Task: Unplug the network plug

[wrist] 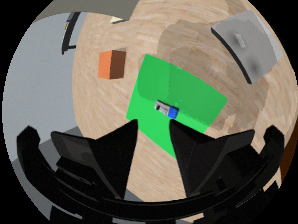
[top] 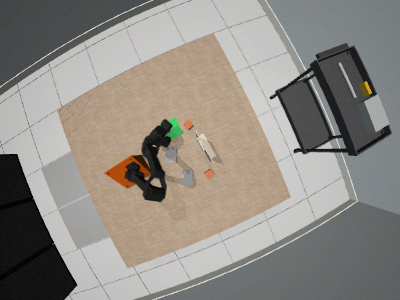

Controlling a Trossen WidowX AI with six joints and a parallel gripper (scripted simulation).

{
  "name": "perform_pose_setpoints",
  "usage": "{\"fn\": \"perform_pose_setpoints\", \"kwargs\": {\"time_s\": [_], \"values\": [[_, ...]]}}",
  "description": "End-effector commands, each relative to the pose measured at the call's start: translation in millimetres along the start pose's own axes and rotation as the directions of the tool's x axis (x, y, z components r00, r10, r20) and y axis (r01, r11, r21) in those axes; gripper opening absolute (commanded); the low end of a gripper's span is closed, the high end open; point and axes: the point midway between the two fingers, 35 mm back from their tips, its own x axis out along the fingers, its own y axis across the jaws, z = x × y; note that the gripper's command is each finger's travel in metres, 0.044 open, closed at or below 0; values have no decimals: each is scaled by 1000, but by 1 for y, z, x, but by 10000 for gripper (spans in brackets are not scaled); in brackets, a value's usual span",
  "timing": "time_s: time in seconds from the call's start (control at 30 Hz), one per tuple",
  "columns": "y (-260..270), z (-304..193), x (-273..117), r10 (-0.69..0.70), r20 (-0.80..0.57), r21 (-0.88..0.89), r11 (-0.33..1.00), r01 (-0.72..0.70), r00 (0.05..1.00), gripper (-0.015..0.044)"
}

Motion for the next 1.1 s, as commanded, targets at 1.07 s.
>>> {"fn": "perform_pose_setpoints", "kwargs": {"time_s": [1.07], "values": [[27,-3,-35,0,-3,4,1000,0,1000,156]]}}
